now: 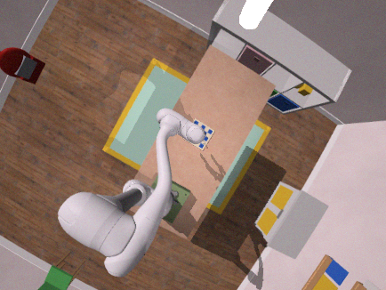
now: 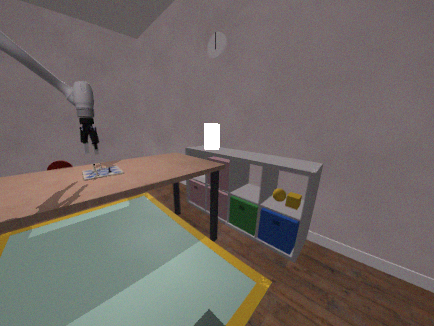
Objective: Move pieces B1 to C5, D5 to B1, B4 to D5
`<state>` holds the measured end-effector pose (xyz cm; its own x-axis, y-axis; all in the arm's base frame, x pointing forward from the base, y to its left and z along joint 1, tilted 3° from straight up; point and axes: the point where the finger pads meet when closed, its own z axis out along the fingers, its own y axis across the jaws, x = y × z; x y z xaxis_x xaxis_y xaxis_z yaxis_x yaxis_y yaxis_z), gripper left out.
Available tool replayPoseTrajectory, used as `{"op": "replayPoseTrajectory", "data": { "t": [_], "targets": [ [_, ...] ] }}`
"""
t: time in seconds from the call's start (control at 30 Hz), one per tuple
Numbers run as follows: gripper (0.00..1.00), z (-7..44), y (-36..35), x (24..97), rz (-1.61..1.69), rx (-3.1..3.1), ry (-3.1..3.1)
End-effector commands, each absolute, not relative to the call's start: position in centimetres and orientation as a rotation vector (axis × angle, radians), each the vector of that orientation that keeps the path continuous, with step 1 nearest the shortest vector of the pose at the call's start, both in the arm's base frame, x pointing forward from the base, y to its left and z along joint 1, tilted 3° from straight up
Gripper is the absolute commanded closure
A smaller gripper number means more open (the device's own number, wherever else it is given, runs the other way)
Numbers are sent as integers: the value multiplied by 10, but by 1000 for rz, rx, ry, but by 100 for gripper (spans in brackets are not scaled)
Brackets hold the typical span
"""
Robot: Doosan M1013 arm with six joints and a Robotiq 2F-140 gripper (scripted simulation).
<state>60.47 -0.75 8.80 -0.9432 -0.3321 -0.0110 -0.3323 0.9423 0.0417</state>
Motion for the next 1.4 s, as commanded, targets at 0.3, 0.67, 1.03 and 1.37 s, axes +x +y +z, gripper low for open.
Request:
{"op": "replayPoseTrajectory", "data": {
  "t": [0.3, 0.67, 1.03, 1.37],
  "targets": [
    [75, 88, -8, 605, 70, -530, 3092],
    [75, 88, -8, 605, 70, -530, 3092],
    [75, 88, -8, 605, 70, -530, 3092],
    [75, 84, -7, 605, 70, -530, 3092]
  ]
}}
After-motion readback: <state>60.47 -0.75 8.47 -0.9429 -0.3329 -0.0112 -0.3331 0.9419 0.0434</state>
